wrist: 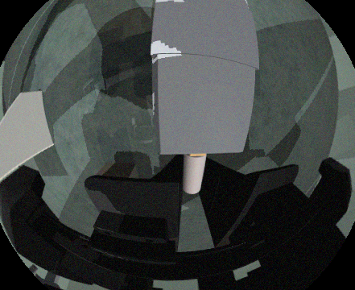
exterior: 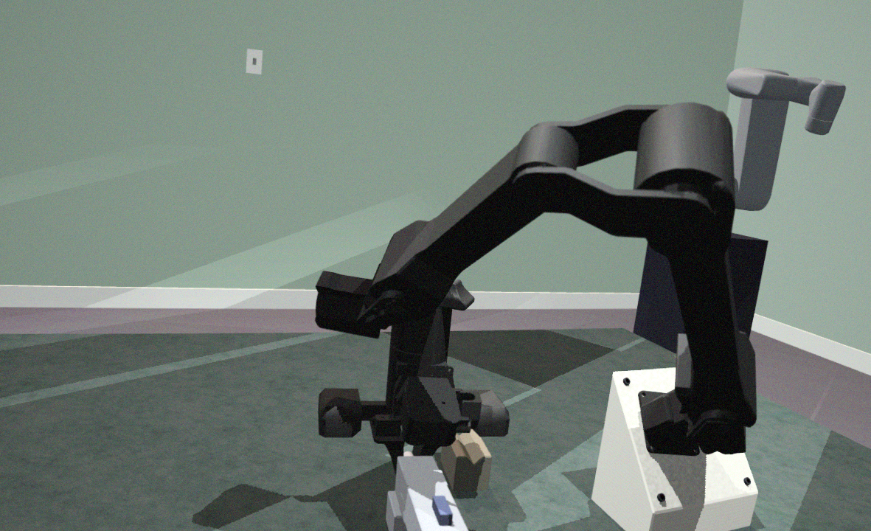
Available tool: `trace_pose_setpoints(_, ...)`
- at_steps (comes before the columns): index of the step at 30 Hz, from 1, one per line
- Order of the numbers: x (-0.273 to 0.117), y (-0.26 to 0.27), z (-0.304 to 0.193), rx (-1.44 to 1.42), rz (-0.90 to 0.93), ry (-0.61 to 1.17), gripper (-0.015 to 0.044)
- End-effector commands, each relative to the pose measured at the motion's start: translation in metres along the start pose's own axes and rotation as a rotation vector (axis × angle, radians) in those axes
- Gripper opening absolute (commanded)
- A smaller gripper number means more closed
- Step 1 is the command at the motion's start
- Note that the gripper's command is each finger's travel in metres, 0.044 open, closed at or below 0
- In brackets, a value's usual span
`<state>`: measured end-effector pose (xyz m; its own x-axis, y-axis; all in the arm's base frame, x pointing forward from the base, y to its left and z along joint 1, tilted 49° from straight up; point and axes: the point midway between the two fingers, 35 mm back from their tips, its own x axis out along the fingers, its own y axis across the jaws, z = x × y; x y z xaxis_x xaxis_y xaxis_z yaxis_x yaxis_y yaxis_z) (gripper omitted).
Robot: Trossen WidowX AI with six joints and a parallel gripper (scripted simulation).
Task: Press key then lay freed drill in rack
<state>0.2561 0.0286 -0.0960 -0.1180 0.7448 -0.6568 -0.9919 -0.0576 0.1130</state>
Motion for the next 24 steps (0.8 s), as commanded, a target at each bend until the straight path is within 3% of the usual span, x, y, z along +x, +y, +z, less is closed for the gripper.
trace_pose_setpoints(1, 0.0, 0.0, -0.005, 0.0, -0.003, -0.001, 0.0)
trace_pose_setpoints(24, 0.001, -0.002, -0.037, 0.0, -0.003, 0.0, 0.0)
